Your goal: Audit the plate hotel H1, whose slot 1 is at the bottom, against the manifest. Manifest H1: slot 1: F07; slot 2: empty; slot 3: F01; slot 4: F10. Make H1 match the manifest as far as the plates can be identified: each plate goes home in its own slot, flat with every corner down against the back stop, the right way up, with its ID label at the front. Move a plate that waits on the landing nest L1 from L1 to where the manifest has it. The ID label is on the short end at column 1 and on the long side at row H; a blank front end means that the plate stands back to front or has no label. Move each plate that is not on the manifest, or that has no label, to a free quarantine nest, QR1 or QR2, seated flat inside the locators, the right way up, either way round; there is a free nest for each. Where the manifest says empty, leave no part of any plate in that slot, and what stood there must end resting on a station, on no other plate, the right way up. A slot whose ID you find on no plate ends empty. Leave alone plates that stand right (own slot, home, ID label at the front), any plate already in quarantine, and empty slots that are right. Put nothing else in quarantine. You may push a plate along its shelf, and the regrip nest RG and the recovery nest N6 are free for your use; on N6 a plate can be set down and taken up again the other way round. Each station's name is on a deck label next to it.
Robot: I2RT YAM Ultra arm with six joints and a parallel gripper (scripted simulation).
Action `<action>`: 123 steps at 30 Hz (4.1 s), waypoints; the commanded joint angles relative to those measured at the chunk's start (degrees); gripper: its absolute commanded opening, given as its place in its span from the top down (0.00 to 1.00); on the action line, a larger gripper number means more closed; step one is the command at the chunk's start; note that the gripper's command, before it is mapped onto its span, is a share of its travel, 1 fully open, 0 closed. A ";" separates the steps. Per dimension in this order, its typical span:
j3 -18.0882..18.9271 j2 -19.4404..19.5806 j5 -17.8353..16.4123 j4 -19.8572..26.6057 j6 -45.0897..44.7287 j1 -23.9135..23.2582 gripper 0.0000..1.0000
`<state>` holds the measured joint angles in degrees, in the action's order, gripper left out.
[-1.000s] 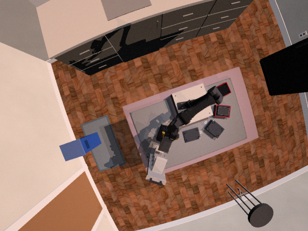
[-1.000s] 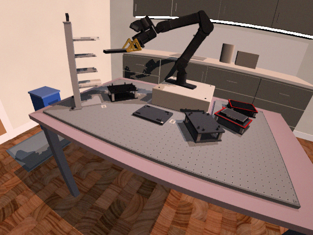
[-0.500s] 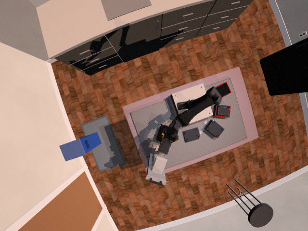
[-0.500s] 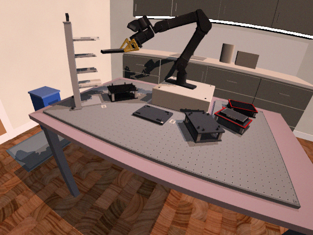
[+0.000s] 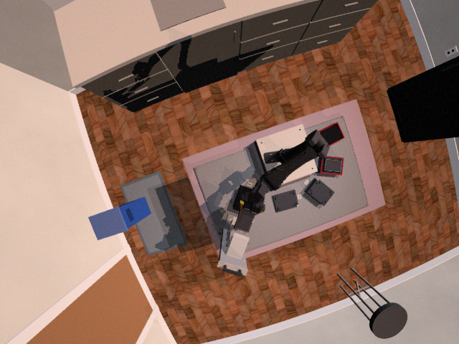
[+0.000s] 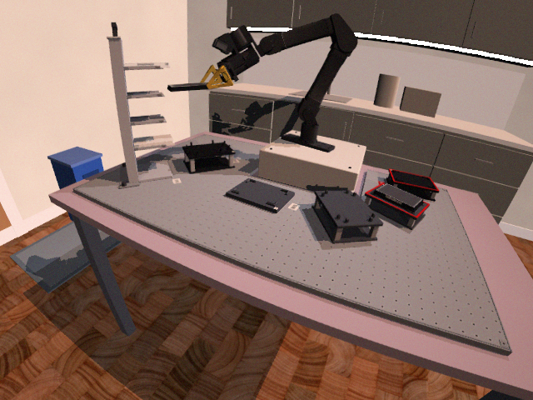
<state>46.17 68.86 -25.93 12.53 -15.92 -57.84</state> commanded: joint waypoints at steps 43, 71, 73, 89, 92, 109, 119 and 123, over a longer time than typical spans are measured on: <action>4.49 5.95 2.74 -4.27 2.38 3.36 0.14; 5.94 9.55 4.02 -6.79 3.28 4.89 0.14; 6.01 9.69 4.07 -6.87 3.32 4.95 0.14; 7.02 11.69 4.73 -8.05 3.77 5.73 0.14; 7.24 12.12 4.87 -8.29 3.86 5.90 0.14; 8.46 14.25 5.53 -9.38 4.31 6.68 0.14; 8.66 14.69 5.65 -9.64 4.39 6.82 0.14; 8.64 14.70 5.65 -9.68 4.39 6.82 0.14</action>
<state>54.48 83.81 -20.27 3.55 -11.68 -51.05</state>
